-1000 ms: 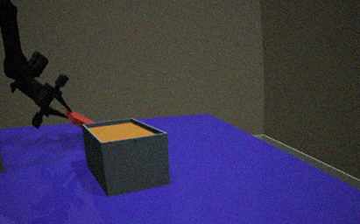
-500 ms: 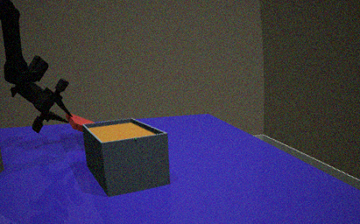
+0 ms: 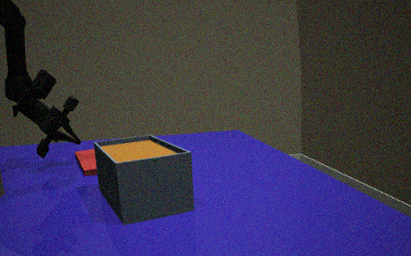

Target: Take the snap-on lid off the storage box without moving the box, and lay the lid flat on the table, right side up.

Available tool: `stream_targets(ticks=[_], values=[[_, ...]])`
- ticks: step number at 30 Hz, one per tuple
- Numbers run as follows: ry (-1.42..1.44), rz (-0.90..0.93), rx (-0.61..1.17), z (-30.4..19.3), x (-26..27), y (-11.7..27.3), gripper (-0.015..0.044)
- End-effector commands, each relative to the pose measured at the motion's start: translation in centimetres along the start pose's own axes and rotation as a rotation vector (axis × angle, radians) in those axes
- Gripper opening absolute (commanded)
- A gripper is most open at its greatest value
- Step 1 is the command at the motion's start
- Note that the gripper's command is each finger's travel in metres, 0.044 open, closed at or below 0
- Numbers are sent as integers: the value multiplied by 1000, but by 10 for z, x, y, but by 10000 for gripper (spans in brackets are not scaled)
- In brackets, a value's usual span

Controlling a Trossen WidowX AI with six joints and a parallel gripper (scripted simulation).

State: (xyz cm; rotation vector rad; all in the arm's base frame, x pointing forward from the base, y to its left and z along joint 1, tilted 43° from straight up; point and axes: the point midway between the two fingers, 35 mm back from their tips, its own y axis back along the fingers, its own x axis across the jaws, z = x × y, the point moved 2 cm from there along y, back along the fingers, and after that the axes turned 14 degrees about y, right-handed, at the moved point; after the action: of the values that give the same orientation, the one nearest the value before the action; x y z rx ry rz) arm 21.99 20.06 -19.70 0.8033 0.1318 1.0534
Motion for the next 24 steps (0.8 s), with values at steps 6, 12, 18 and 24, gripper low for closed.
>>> stream_targets(ticks=[6,12,18,24], values=[[-1,1,0,0,1,0,184],[3,1,2,0,0,1,301],[7,-1,4,-2,-8,10,440],[8,-1,5,-4,-16,20,440]])
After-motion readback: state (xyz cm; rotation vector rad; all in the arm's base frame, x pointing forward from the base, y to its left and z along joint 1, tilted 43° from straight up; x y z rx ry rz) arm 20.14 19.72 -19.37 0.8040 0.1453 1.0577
